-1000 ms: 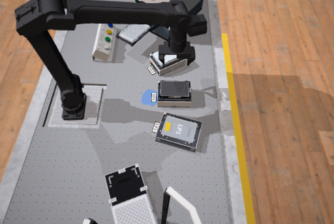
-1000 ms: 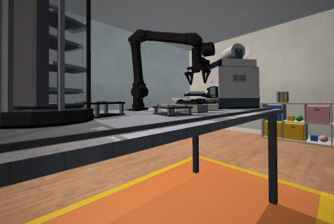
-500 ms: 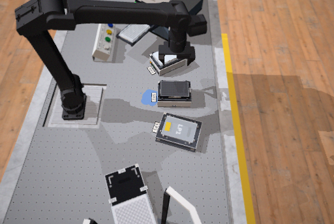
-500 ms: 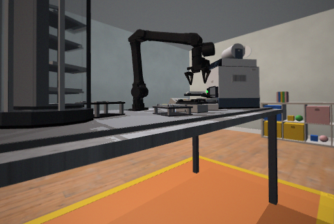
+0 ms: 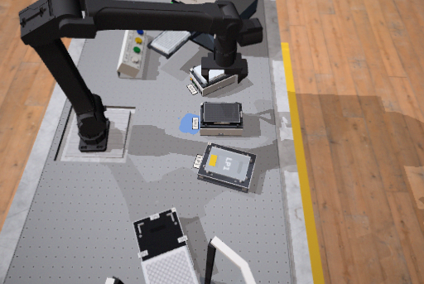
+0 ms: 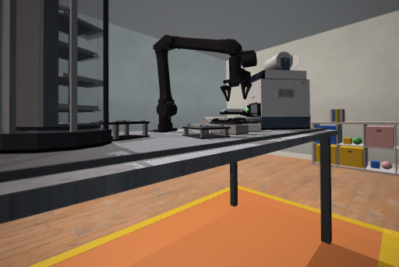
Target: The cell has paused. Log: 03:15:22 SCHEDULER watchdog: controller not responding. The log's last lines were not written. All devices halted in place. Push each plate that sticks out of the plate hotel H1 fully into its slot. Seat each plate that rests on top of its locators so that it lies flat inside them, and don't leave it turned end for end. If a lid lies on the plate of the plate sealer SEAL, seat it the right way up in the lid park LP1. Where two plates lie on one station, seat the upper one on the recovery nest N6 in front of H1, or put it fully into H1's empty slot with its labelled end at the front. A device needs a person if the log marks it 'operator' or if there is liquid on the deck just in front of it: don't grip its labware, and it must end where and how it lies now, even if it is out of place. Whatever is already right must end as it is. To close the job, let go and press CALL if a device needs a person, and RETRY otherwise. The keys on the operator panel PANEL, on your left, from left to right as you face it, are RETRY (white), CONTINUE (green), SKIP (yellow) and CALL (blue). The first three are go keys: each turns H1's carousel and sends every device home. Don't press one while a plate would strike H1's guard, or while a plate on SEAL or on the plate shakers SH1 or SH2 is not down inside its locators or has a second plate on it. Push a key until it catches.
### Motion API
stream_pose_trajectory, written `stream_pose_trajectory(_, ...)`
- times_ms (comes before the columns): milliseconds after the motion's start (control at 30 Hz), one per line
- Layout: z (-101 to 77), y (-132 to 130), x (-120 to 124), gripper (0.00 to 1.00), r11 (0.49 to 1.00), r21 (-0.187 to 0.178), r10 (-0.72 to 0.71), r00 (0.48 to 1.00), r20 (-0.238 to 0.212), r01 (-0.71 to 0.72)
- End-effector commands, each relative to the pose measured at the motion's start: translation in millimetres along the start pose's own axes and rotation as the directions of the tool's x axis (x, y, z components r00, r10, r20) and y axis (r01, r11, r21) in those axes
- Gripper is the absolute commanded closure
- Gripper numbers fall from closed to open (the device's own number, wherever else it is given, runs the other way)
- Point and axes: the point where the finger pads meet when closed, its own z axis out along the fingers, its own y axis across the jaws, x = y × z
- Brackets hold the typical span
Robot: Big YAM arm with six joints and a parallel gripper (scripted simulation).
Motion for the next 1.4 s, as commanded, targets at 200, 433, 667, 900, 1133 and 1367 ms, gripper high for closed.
stream_pose_trajectory(200,-4.4,-9,-1,0.0,1.0,0.018,0.002,1.0,0.005,-0.002)
stream_pose_trajectory(433,11.6,2,6,0.0,0.999,-0.036,0.001,1.0,-0.012,-0.001)
stream_pose_trajectory(667,-27.4,-16,-2,0.0,1.0,0.026,0.005,1.0,0.007,-0.005)
stream_pose_trajectory(900,-53.5,-13,-5,0.0,0.999,0.041,0.005,1.0,0.012,-0.005)
stream_pose_trajectory(1133,-73.8,-11,-6,0.0,0.999,0.05,0.001,1.0,0.016,-0.002)
stream_pose_trajectory(1367,-83.4,-12,-7,0.0,0.999,0.036,0.001,1.0,0.011,-0.001)
